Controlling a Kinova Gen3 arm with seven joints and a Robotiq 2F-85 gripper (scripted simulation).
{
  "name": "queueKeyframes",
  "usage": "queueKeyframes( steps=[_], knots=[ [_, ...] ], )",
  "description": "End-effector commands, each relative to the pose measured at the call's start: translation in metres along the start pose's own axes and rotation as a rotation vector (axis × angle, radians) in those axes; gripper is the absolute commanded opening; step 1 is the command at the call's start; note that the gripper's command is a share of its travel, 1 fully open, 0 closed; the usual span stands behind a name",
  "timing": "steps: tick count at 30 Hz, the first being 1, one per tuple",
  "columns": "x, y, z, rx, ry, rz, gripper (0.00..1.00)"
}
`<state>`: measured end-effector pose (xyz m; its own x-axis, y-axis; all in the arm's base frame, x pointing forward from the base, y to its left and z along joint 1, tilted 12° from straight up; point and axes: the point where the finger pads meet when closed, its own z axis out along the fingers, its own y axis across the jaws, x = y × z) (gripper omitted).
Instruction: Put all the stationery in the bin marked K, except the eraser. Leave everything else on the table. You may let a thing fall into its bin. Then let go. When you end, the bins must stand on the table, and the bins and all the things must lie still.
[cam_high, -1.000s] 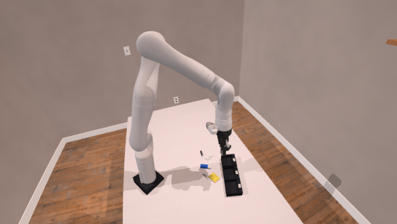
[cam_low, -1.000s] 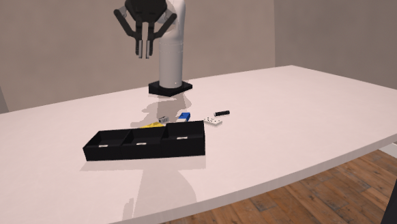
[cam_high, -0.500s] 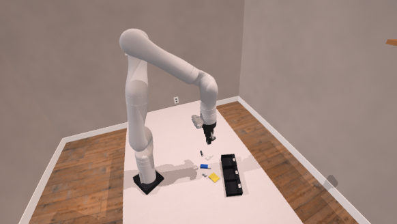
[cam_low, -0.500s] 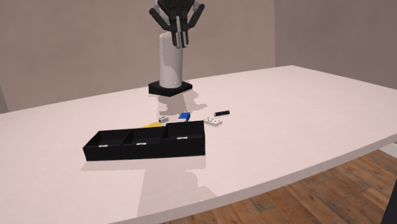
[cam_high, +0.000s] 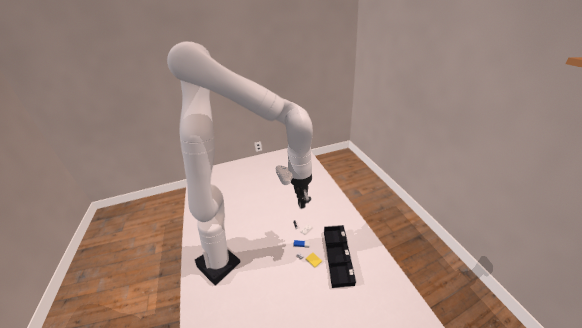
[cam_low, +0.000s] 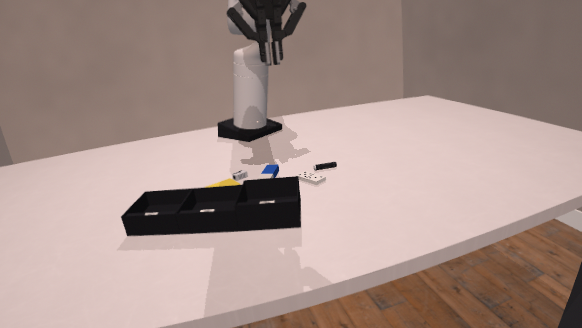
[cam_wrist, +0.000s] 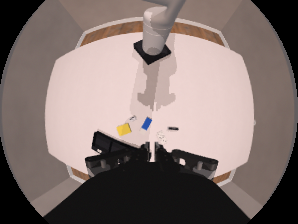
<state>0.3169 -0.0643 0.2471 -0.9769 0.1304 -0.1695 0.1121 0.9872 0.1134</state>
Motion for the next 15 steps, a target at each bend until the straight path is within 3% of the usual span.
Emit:
queueKeyframes(
  steps=[1, 7, 15],
  knots=[
    [0.000, 0.000, -0.001, 0.001, -0.002, 0.000, 0.09],
    [-0.008, -0.042, 0.026, 0.001, -0.002, -0.300, 0.09],
    [-0.016, -0.091, 0.056, 0.031, -0.011, -0.504, 0.09]
  ],
)
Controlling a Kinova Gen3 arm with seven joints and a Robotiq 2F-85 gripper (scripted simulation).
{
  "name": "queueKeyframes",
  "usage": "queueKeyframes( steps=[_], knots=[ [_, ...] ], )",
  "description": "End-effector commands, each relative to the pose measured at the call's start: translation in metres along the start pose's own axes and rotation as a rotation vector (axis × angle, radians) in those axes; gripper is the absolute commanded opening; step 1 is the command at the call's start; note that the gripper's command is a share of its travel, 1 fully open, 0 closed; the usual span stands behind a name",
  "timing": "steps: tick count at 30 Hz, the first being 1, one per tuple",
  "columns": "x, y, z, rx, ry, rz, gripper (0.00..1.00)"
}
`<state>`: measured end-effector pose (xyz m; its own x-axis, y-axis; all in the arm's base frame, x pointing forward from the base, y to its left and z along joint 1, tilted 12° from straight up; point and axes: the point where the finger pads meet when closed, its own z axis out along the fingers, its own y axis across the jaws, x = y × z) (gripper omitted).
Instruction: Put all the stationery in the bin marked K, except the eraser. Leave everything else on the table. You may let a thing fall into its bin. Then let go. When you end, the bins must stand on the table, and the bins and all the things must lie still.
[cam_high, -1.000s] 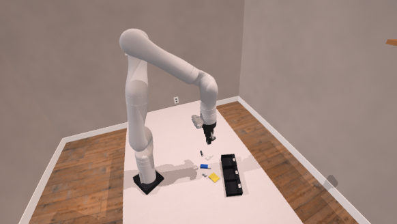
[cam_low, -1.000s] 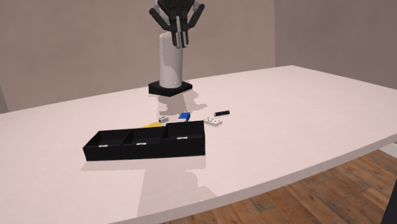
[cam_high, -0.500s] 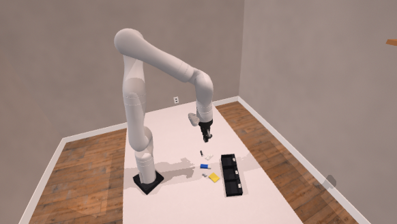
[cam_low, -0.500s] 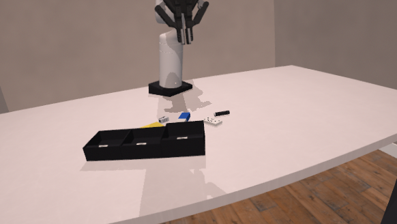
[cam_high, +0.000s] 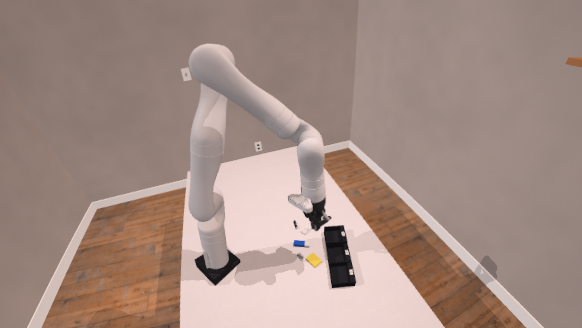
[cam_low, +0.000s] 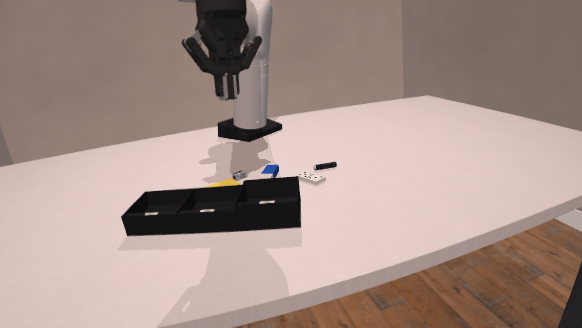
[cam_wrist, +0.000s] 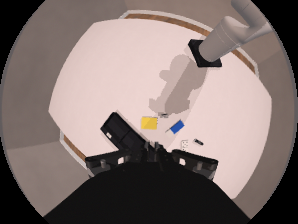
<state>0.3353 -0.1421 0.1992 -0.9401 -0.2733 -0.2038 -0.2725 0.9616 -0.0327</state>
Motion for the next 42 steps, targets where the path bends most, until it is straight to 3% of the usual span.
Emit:
queueKeyframes(
  steps=[1, 2, 16, 18, 20, 33, 35, 36, 42],
  knots=[
    [0.008, -0.008, 0.013, -0.039, -0.004, -0.094, 0.09],
    [0.010, -0.014, 0.018, -0.041, -0.004, -0.184, 0.09],
    [0.034, -0.106, 0.086, 0.011, 0.001, -0.680, 0.09],
    [0.034, -0.106, 0.086, 0.011, 0.001, -0.680, 0.09],
    [0.037, -0.120, 0.095, 0.005, 0.003, -0.835, 0.09],
    [0.037, -0.121, 0.096, -0.029, -0.011, -1.516, 0.09],
    [0.037, -0.121, 0.096, -0.029, -0.011, -1.516, 0.09],
    [0.037, -0.121, 0.096, -0.036, -0.025, -1.657, 0.09],
    [0.037, -0.121, 0.096, -0.039, -0.041, -1.971, 0.09]
  ],
)
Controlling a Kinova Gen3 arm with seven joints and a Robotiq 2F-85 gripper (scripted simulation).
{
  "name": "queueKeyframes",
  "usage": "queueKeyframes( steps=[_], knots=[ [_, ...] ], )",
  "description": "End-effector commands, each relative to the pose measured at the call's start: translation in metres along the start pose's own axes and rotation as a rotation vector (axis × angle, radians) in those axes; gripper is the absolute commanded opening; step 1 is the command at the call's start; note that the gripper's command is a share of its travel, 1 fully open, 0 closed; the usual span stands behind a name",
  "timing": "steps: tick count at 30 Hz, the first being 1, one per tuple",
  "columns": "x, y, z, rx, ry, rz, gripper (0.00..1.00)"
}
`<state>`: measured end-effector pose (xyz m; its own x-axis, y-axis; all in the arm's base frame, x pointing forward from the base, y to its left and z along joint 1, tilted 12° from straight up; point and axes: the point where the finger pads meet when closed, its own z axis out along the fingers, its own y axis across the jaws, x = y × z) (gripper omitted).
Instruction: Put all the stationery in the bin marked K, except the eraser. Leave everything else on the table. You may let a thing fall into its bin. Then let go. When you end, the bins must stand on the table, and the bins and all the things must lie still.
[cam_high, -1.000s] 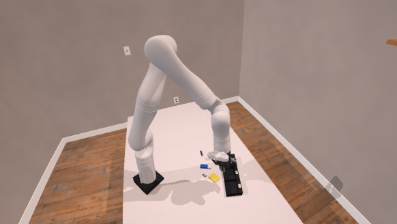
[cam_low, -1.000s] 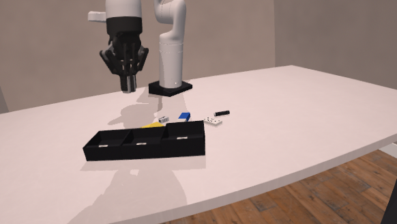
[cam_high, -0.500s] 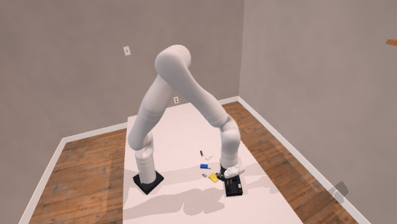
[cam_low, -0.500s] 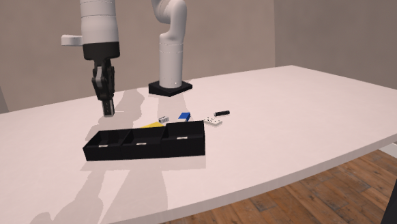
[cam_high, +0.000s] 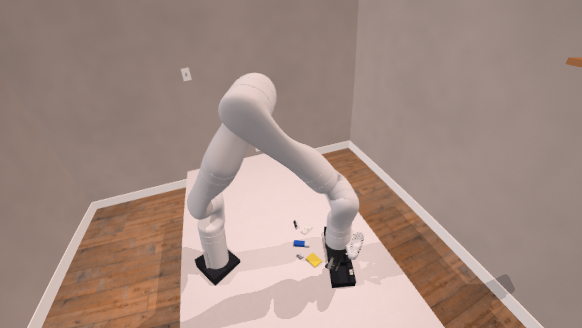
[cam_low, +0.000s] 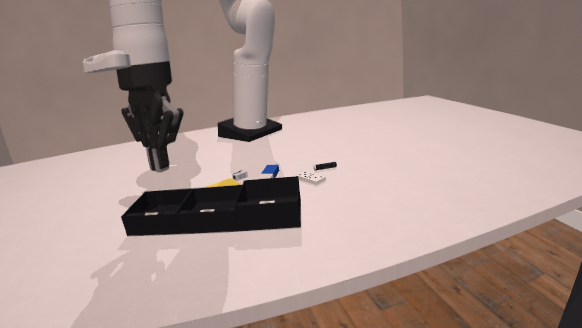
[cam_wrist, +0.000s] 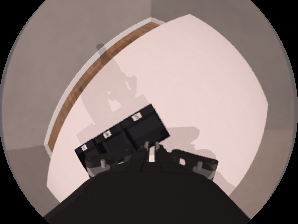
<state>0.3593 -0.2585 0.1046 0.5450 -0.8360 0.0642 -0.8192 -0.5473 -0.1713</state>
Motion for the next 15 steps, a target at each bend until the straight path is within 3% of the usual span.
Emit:
queueKeyframes(
  steps=[1, 8, 15],
  knots=[
    [0.0028, 0.0099, 0.0018, 0.021, -0.019, -0.154, 0.09],
    [0.0028, 0.0099, 0.0018, 0.040, -0.028, -0.532, 0.09],
    [0.0028, 0.0099, 0.0018, 0.042, -0.029, -0.539, 0.09]
  ],
)
